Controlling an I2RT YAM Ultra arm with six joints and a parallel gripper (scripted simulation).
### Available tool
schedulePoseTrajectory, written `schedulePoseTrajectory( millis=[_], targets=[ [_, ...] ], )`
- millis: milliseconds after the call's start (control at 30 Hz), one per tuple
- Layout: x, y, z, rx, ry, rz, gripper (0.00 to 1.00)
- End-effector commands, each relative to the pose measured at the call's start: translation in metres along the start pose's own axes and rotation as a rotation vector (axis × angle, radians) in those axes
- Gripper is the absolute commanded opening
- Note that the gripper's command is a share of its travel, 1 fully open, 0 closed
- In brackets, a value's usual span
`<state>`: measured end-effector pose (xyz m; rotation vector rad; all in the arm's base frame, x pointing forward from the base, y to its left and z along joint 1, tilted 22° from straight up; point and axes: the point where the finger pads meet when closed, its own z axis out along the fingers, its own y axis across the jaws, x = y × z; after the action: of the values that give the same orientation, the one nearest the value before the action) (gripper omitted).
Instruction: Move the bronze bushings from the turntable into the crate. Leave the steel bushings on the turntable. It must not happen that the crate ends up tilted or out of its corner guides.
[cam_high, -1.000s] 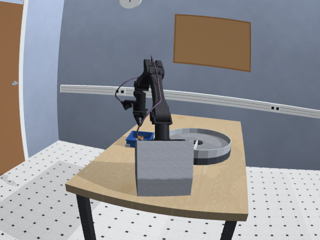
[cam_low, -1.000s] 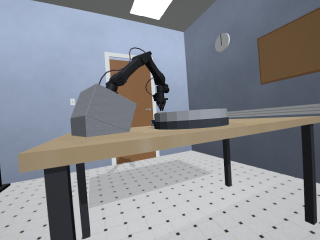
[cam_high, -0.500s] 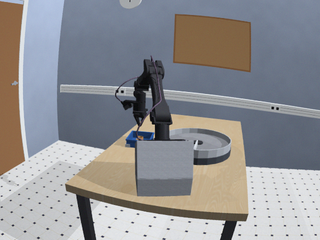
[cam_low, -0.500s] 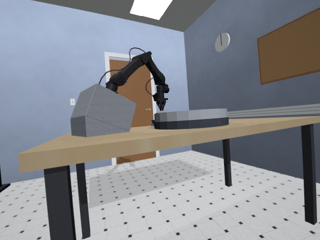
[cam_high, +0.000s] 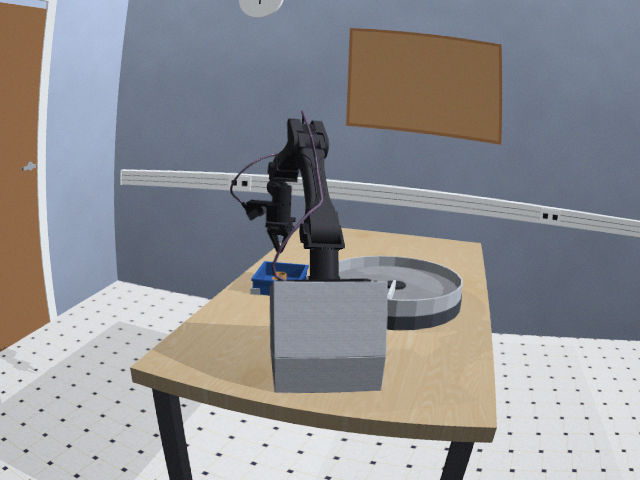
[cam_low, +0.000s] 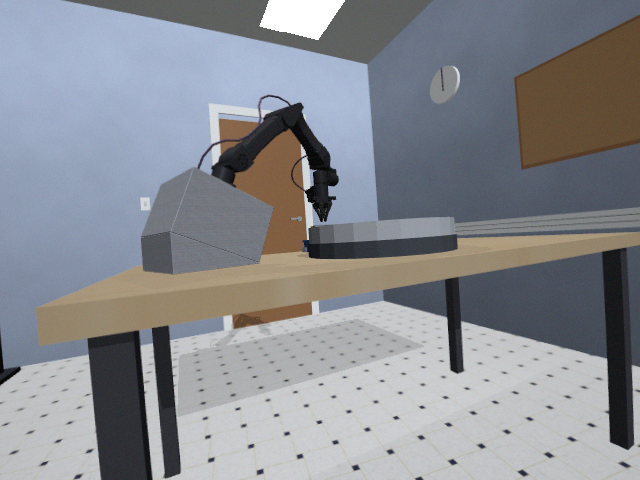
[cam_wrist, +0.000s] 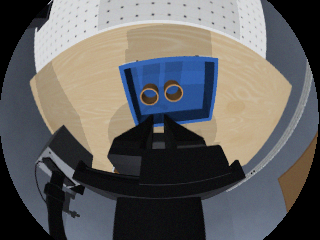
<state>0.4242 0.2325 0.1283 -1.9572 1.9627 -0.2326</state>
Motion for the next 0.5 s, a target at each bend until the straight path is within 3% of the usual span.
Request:
schedulePoseTrajectory(
  millis=[0,367,467],
  targets=[
    [-0.007,0.001,-0.001,-0.007,0.001,-0.007,0.16],
    [-0.001,0.01,0.002,-0.026,0.011,0.001,0.15],
    [0.004,0.007,-0.006,-0.011,0.003,0.022,0.15]
  ],
)
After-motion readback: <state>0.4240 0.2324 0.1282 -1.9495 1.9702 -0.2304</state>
